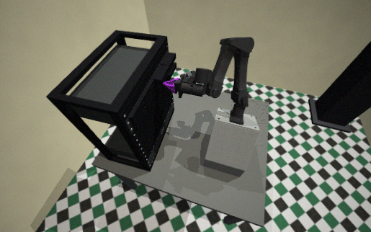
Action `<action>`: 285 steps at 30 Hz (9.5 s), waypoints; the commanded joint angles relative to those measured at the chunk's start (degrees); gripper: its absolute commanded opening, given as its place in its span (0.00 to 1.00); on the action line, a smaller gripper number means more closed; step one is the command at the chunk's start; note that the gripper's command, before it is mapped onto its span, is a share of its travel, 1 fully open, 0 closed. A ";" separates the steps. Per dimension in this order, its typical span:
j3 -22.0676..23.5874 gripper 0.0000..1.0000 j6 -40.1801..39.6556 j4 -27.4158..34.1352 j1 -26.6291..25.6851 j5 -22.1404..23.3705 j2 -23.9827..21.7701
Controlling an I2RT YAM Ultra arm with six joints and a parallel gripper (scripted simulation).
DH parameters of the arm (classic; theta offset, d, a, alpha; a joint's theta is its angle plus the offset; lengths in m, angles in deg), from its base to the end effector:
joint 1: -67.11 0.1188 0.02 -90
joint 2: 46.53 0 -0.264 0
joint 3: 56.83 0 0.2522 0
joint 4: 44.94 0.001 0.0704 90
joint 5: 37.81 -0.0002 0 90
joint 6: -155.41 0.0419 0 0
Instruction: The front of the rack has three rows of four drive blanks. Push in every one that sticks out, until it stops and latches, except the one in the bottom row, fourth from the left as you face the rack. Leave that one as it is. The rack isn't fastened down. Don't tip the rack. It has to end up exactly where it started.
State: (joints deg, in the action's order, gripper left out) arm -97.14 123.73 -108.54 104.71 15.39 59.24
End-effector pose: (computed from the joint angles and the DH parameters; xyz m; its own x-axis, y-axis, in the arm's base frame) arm 0.2527 0.1642 0.1399 -0.0256 0.8403 -0.5414 0.0144 0.5419 0.8403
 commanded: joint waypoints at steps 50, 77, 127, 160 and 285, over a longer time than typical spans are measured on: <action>-3.90 0.00 -0.88 2.62 -0.41 3.20 0.55; -4.43 0.00 -0.92 3.51 -1.02 3.65 0.00; -5.67 0.00 -0.94 5.44 -1.97 4.50 -0.75; -6.71 0.00 -0.97 6.48 -2.84 5.15 -0.48; -5.47 0.00 -0.40 20.57 9.11 -5.90 -15.94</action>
State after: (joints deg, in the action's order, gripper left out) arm -100.24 123.98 -88.32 112.89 9.38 43.92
